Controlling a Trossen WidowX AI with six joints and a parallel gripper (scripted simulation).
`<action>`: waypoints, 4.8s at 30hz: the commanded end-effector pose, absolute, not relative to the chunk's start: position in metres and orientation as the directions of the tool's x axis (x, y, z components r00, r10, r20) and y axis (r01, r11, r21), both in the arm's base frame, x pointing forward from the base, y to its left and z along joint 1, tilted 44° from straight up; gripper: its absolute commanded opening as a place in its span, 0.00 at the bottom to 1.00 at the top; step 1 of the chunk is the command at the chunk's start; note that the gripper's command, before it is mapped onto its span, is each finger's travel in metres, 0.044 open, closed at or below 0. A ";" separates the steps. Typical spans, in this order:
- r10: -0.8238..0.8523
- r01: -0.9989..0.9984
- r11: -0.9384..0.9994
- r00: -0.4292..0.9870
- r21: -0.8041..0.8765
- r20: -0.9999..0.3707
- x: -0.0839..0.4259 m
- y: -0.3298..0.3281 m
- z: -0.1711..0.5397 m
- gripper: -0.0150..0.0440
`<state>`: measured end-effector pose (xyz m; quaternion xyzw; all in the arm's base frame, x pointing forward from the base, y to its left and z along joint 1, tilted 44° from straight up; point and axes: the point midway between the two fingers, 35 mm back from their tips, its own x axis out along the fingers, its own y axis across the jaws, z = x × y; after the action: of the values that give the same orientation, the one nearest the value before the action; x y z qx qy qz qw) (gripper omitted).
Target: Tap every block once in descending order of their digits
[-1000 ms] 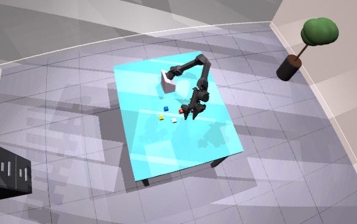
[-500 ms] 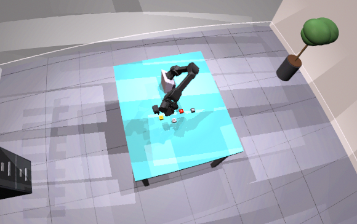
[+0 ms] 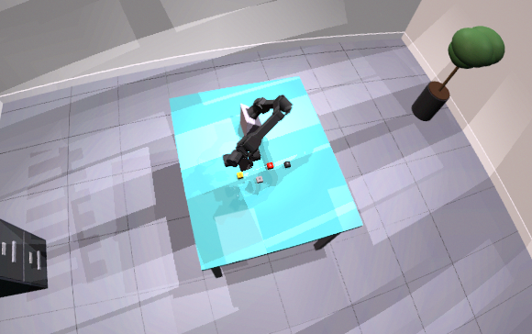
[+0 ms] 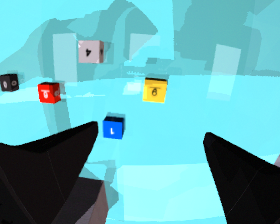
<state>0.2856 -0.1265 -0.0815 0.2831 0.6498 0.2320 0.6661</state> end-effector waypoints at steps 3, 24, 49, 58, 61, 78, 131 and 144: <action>0.683 0.059 0.726 0.049 0.685 -0.729 0.285 -0.125 -0.082 0.93; 0.685 0.062 0.724 0.046 0.687 -0.727 0.223 -0.084 -0.048 0.93; 0.689 0.061 0.721 0.047 0.690 -0.723 0.286 -0.009 0.028 0.93; 0.690 0.060 0.720 0.047 0.692 -0.722 0.287 -0.006 0.030 0.93; 0.690 0.060 0.720 0.047 0.692 -0.722 0.287 -0.006 0.030 0.93; 0.687 0.060 0.722 0.049 0.689 -0.725 0.313 0.053 0.089 0.93; 0.687 0.057 0.722 0.050 0.689 -0.725 0.354 -0.060 -0.016 0.93; 0.680 0.060 0.729 0.051 0.682 -0.731 0.323 -0.097 -0.051 0.93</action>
<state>0.3501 -0.0672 -0.0221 0.2780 0.6429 0.2437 0.6707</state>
